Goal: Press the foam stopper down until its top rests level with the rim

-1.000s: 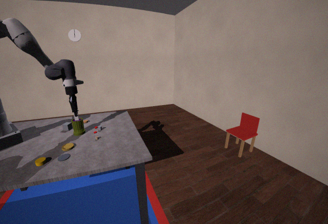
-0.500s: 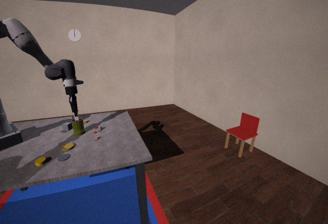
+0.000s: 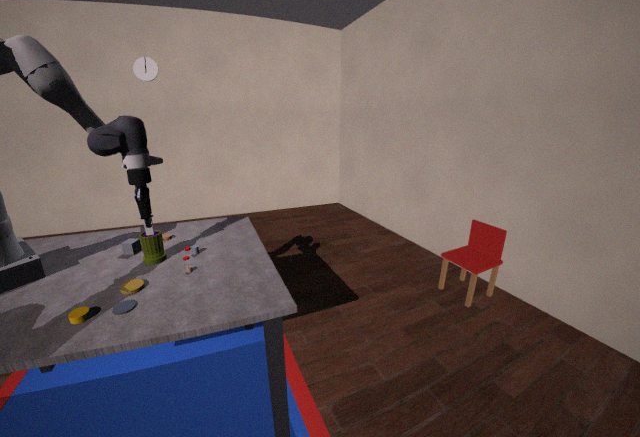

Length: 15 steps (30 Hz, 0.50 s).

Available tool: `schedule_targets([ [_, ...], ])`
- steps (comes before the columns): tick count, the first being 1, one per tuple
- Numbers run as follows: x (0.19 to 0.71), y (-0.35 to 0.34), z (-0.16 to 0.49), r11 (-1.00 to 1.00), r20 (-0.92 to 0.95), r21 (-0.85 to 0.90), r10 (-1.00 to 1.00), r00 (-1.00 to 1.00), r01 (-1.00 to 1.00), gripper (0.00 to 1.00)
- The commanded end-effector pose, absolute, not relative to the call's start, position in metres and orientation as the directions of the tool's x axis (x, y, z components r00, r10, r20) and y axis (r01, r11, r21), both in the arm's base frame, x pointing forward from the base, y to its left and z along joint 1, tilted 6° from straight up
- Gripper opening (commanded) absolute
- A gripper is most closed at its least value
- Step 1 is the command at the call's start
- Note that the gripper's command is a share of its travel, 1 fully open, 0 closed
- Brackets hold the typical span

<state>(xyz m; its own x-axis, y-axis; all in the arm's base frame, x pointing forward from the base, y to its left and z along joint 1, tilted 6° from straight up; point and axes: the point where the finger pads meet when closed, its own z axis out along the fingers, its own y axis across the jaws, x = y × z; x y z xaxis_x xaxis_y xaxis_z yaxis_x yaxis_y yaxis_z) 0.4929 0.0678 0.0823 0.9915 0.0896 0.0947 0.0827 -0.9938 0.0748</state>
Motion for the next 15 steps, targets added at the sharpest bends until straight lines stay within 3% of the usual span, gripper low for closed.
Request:
schedule_targets([
  [1,0.4831,0.0638,0.0724,-0.993,0.068,0.08,0.089,0.994,0.083,0.0],
  [15,0.4842,0.0648,0.0806,-0.993,0.068,0.08,0.089,0.994,0.083,0.0],
])
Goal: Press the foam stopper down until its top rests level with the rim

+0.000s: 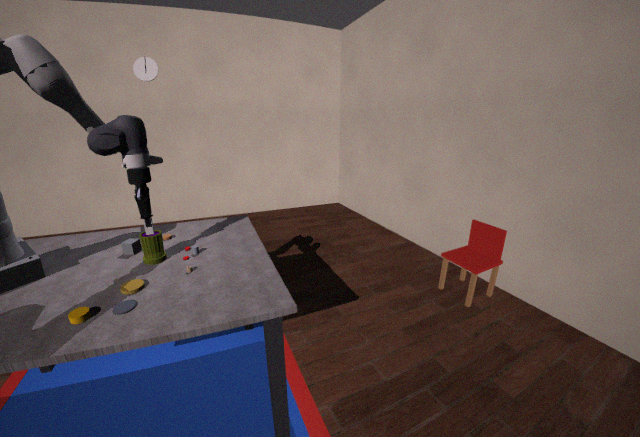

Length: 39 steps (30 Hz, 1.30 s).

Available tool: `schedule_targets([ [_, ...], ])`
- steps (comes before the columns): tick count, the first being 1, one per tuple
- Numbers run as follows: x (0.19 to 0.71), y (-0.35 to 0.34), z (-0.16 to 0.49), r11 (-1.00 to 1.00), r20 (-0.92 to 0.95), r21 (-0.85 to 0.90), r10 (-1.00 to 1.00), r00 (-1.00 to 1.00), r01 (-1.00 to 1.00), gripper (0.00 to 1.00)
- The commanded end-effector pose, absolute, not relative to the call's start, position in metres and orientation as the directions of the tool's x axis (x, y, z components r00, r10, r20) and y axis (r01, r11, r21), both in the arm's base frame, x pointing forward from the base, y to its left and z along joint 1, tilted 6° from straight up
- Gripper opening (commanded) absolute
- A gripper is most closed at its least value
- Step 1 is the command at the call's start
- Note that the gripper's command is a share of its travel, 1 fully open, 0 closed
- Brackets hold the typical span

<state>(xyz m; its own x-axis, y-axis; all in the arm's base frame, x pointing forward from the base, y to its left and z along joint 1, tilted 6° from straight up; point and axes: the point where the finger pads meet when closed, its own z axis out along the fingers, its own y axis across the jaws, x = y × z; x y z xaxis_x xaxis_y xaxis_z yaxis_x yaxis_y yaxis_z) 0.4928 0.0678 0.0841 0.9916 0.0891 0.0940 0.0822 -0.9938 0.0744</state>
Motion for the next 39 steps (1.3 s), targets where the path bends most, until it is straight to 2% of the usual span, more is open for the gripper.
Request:
schedule_targets([
  [1,0.484,0.065,0.083,-0.993,0.068,0.08,0.089,0.994,0.083,0.0],
  [20,0.491,0.07,0.129,-0.993,0.068,0.08,0.089,0.994,0.083,0.0],
  [39,0.492,0.071,0.138,-0.993,0.068,0.08,0.089,0.994,0.083,0.0],
])
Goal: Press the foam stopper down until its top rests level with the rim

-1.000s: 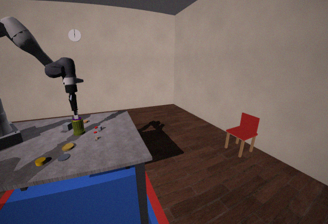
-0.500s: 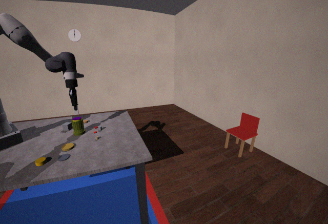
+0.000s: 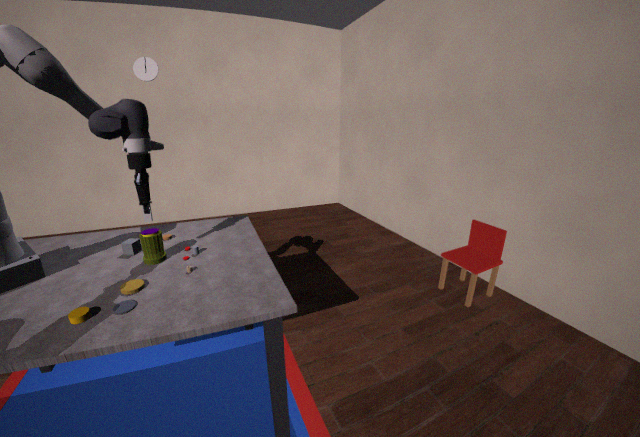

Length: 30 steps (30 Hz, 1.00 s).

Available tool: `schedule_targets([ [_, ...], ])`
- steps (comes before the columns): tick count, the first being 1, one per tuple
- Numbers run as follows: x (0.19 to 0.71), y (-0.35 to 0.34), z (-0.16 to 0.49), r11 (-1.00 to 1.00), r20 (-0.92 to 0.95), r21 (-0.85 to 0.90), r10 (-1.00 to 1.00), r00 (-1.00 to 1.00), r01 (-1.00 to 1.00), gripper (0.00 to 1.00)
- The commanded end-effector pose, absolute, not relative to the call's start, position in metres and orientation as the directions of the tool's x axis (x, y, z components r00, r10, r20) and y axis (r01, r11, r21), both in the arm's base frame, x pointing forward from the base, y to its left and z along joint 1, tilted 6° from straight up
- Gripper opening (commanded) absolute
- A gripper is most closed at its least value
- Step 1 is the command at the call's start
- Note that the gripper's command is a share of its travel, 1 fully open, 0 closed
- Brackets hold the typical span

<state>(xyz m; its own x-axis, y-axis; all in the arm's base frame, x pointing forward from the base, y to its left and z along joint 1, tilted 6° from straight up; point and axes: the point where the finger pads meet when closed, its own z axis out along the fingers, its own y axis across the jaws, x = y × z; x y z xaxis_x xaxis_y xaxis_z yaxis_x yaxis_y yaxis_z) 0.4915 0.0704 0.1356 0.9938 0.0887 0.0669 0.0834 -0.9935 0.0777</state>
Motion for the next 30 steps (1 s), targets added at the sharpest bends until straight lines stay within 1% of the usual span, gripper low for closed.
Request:
schedule_targets([
  [1,0.492,0.071,0.138,-0.993,0.068,0.08,0.089,0.994,0.083,0.0],
  [17,0.492,0.071,0.134,-0.993,0.068,0.08,0.089,0.994,0.083,0.0],
  [30,0.493,0.07,0.116,-0.993,0.068,0.08,0.089,0.994,0.083,0.0],
])
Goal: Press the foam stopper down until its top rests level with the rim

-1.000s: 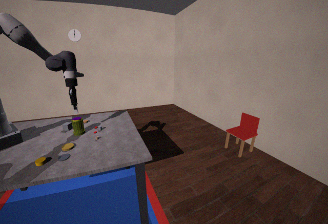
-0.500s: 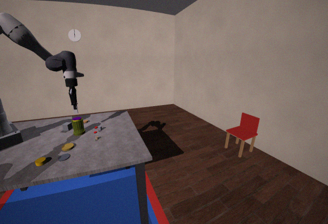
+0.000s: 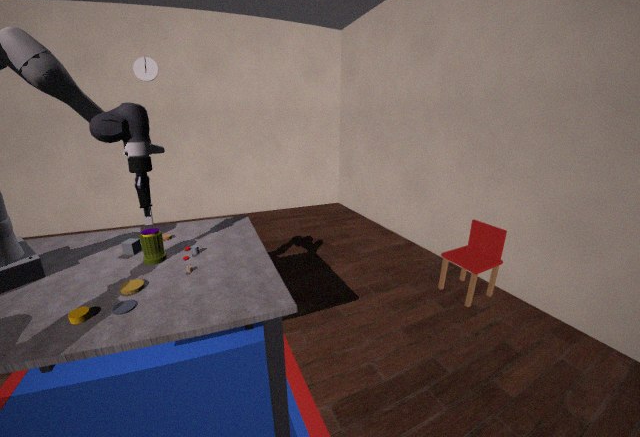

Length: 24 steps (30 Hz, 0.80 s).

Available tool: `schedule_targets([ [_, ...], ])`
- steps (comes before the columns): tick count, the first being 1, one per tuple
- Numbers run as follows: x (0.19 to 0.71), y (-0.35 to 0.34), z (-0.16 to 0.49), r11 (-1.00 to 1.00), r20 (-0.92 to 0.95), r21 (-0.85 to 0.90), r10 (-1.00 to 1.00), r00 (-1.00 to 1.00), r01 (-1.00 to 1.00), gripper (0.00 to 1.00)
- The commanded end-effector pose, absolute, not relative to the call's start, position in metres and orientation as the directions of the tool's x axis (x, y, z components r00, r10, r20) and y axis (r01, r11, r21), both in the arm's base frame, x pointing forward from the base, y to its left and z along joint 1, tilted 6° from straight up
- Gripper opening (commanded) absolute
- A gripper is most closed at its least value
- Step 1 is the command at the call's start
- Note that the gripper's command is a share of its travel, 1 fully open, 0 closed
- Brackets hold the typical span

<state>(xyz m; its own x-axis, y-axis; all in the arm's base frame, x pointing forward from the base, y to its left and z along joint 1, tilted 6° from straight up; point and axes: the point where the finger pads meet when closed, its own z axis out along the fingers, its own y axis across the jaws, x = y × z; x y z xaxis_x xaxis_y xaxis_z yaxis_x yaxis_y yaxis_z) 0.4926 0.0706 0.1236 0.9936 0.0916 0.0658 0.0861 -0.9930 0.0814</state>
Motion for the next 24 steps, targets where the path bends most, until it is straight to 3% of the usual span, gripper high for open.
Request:
schedule_targets([
  [1,0.494,0.07,0.113,-0.993,0.068,0.08,0.089,0.994,0.083,0.0],
  [24,0.494,0.069,0.1,-0.993,0.068,0.08,0.089,0.994,0.083,0.0],
])
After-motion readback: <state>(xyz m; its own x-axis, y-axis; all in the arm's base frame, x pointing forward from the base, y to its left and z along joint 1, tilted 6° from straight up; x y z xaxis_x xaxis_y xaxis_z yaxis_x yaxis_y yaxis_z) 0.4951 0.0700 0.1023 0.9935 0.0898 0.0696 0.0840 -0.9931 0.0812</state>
